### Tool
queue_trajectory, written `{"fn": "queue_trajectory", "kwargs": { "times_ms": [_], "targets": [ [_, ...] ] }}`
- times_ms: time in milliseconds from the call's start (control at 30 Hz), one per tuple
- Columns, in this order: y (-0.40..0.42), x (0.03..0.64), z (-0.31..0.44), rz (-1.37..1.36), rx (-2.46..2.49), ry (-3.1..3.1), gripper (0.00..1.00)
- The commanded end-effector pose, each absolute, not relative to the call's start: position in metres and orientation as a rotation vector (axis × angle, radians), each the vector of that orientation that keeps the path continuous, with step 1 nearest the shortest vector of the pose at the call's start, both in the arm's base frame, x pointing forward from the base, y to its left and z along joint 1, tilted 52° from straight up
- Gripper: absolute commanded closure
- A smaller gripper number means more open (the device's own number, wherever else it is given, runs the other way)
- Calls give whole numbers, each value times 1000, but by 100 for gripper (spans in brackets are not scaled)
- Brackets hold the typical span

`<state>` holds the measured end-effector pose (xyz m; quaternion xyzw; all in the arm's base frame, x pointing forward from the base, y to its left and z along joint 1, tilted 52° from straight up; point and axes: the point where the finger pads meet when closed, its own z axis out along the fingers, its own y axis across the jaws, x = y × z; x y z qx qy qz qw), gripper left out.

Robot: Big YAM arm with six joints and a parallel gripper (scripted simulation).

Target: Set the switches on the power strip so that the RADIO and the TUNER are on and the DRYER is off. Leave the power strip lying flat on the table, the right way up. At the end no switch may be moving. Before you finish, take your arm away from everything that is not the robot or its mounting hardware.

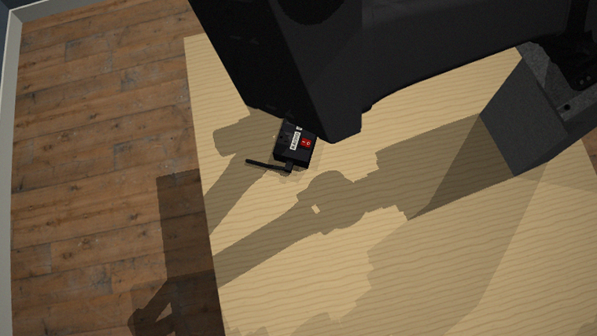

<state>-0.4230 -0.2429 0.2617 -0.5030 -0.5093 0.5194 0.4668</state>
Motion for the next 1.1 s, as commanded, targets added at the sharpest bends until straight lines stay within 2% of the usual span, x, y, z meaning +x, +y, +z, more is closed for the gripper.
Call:
{"fn": "queue_trajectory", "kwargs": {
  "times_ms": [0, 600, 833, 1067],
  "targets": [
    [-243, -425, 264, 1278, -1235, -1243, 0],
    [-247, -429, 281, 1314, -1238, -1208, 0],
    [-270, -411, 261, 1379, -1251, -1264, 0],
    [-327, -371, 247, 1579, -1289, -1359, 0]
  ]
}}
